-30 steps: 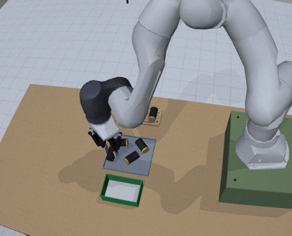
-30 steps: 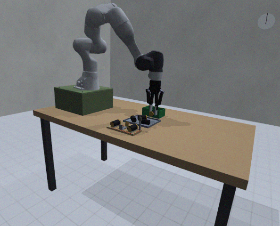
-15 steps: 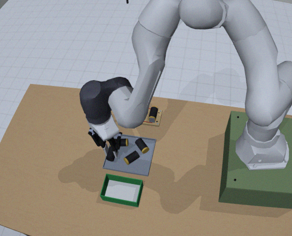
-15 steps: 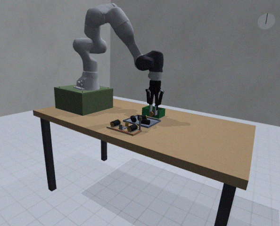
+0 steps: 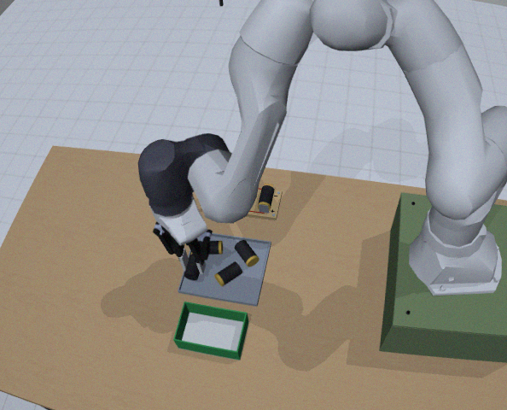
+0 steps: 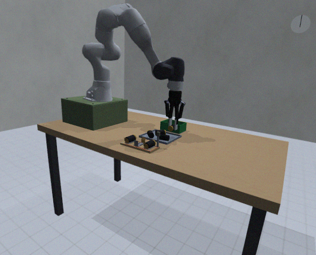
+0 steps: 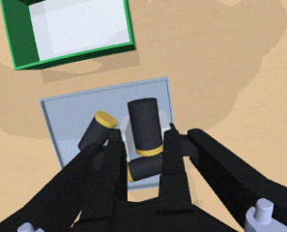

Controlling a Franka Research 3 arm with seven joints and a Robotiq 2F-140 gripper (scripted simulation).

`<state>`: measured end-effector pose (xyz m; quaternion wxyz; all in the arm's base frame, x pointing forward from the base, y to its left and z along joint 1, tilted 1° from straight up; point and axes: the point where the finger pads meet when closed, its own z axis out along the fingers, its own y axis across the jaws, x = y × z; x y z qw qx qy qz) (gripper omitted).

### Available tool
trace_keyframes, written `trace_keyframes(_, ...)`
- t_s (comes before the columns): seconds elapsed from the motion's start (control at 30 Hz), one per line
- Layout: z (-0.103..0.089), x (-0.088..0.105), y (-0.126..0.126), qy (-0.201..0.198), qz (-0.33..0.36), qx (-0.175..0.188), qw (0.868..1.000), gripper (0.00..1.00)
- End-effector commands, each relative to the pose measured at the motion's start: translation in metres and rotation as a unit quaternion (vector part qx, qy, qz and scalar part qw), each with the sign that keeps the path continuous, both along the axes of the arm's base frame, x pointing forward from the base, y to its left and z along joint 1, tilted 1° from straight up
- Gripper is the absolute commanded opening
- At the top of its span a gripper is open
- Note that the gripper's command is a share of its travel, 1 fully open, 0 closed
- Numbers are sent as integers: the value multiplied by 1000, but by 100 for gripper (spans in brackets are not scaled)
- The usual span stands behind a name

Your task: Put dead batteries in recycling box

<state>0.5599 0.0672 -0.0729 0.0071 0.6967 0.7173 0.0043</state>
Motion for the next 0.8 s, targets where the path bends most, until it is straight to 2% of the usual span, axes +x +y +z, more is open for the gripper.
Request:
trace_keyframes(0.0, 1, 0, 1, -1, 2, 0, 1000, 16)
trace_keyframes(0.43, -1, 0, 1, -1, 2, 0, 1000, 16)
trace_keyframes(0.77, -40, 1, 1, -1, 2, 0, 1000, 16)
